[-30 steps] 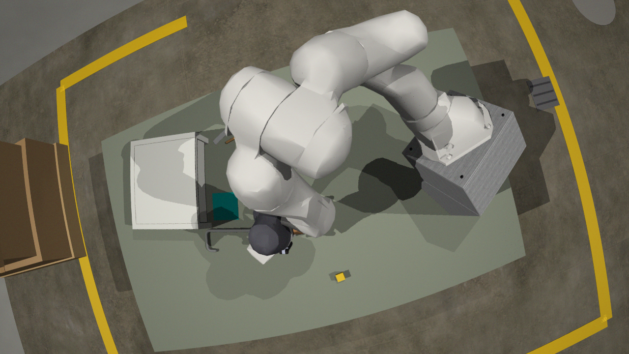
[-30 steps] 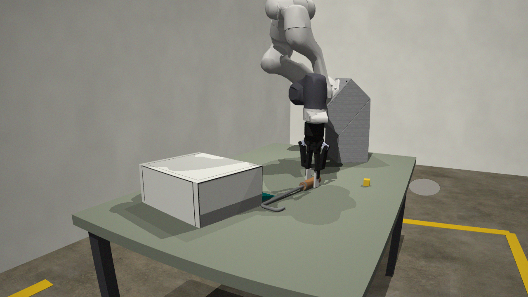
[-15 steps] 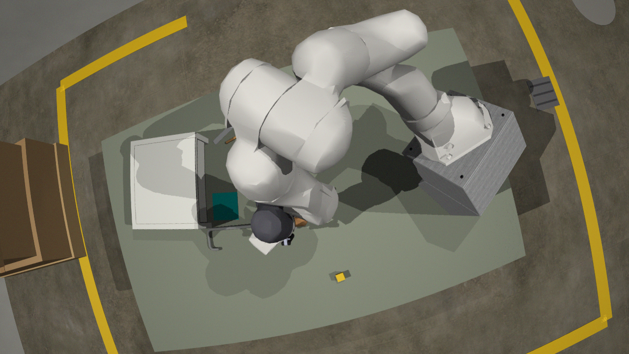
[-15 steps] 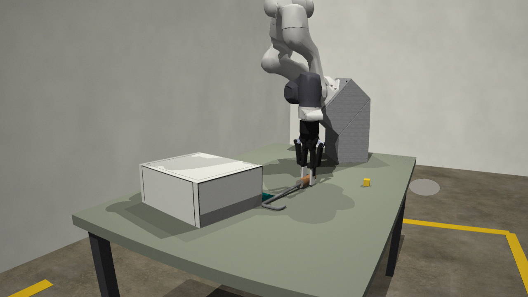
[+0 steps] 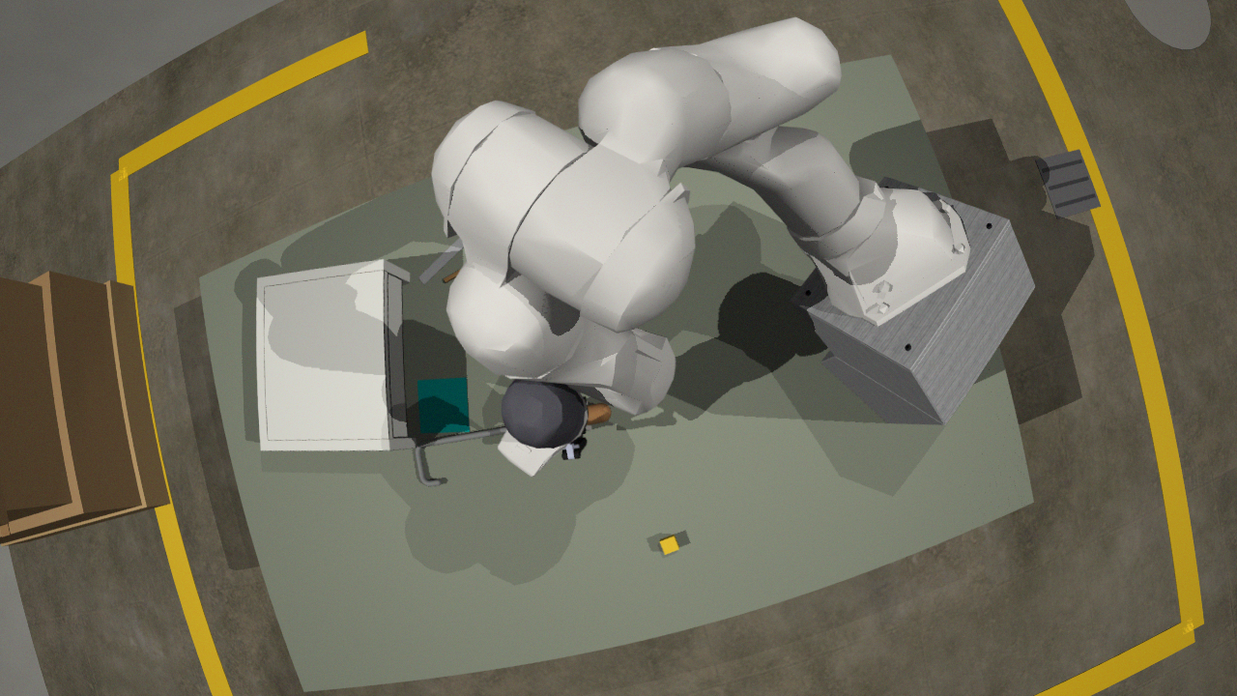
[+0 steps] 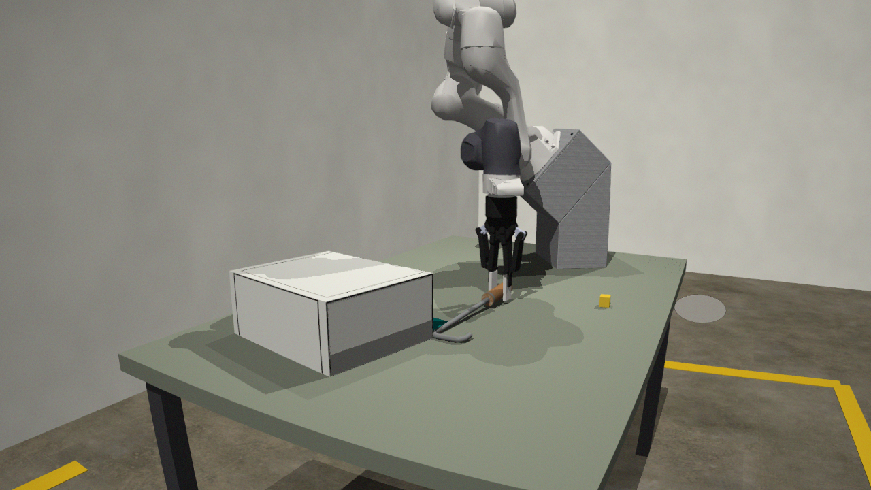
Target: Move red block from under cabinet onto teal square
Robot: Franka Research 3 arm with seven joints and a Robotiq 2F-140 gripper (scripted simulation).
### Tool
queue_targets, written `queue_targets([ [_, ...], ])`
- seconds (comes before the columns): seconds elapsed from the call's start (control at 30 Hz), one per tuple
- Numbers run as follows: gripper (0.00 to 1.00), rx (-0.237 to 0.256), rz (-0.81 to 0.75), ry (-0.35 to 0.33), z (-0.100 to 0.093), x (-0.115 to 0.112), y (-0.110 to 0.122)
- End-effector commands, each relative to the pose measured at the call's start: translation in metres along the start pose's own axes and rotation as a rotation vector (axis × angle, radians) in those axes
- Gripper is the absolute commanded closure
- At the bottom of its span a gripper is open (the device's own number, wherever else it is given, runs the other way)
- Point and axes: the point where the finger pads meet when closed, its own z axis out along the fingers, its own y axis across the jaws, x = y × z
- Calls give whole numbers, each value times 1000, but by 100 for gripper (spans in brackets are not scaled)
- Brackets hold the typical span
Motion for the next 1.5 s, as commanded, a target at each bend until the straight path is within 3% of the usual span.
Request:
queue_targets([
  [0.0,100,-16,61,-1,3,2,26],
  [0.57,100,-16,60,-1,3,-10,75],
  [1.47,100,-16,59,-1,2,-26,133],
])
